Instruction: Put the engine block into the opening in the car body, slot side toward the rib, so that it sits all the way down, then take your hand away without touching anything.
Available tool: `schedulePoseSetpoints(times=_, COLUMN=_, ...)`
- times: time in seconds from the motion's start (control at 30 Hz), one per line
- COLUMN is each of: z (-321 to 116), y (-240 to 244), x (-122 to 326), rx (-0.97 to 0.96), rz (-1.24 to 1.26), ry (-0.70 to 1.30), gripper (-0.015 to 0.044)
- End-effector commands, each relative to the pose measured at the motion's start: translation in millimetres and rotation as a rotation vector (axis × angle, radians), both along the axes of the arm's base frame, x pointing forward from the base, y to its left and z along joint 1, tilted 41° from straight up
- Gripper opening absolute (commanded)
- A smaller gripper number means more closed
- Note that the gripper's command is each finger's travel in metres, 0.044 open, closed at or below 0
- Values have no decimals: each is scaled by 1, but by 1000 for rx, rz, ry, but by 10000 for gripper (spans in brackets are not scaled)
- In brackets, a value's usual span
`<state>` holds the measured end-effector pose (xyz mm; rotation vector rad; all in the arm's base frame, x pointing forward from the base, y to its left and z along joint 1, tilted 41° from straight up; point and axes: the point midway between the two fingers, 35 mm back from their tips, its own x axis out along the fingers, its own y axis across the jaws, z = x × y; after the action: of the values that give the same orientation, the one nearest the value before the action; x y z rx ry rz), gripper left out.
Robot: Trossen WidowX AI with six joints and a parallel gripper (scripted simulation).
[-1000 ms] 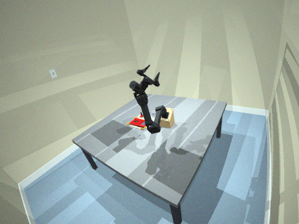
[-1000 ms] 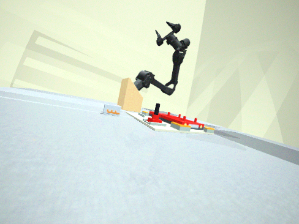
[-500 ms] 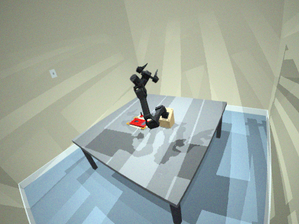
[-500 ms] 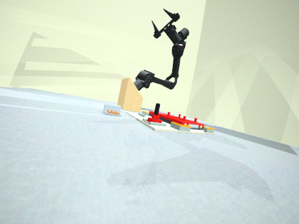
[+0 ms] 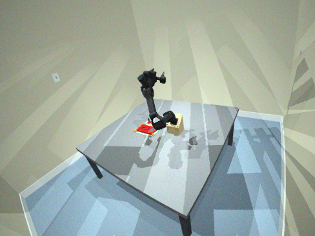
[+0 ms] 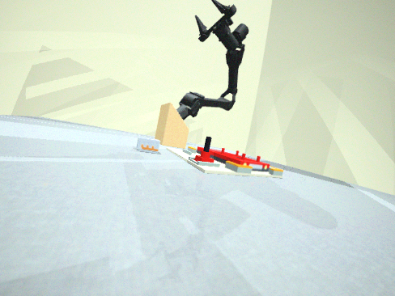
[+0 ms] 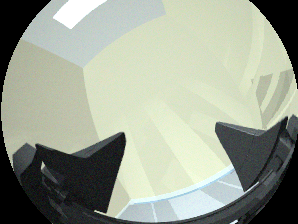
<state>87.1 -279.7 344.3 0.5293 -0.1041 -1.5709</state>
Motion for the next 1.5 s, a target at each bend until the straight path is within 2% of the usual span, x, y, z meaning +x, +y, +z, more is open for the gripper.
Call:
schedulePoseSetpoints(times=0.0, z=-14, y=-5, x=14, rx=39, rz=60, ry=62, gripper=440)
schedulePoseSetpoints(times=0.77, z=-98, y=-23, x=79, rx=268, rz=507, ry=627, gripper=440)
schedulePoseSetpoints(times=1.47, z=-185, y=-10, x=130, rx=386, rz=1055, ry=1070, gripper=440)
